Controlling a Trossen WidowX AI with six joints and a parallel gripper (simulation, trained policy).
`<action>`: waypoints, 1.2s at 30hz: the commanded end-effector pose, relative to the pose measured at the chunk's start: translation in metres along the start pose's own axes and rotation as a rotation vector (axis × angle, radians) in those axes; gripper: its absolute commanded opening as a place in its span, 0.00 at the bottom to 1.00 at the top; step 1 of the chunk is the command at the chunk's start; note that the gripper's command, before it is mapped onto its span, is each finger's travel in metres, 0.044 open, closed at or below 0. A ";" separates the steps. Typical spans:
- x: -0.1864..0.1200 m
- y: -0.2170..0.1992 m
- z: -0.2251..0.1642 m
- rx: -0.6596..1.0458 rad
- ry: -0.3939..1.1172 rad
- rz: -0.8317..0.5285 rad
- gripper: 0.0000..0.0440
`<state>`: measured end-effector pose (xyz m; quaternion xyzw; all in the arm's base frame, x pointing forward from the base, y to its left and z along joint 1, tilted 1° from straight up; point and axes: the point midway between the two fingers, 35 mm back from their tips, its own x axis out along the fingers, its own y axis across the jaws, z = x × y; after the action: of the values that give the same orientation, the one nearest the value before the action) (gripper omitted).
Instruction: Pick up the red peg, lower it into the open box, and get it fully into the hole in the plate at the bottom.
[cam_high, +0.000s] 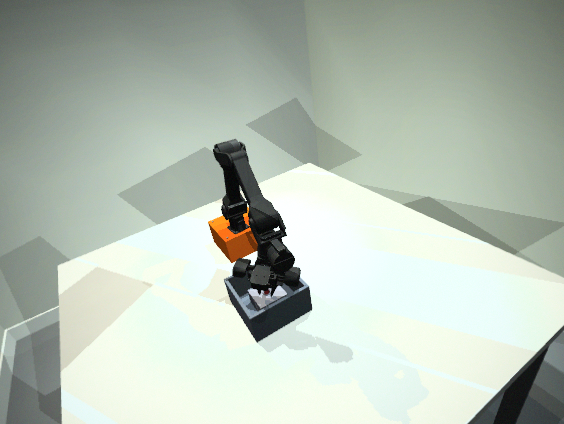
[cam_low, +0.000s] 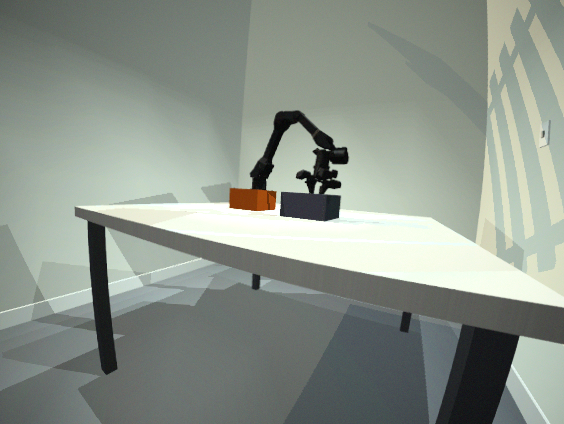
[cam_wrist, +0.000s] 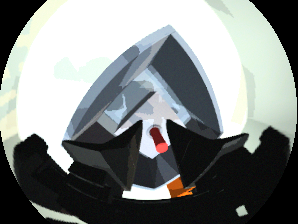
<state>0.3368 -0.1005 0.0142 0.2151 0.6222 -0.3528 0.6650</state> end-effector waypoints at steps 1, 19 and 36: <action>-0.005 0.006 0.008 -0.017 0.006 0.022 0.40; -0.030 0.060 0.056 -0.006 0.022 0.212 1.00; -0.031 0.061 0.056 -0.007 0.021 0.215 1.00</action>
<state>0.3611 -0.1100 0.0299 0.2578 0.6748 -0.3178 0.6141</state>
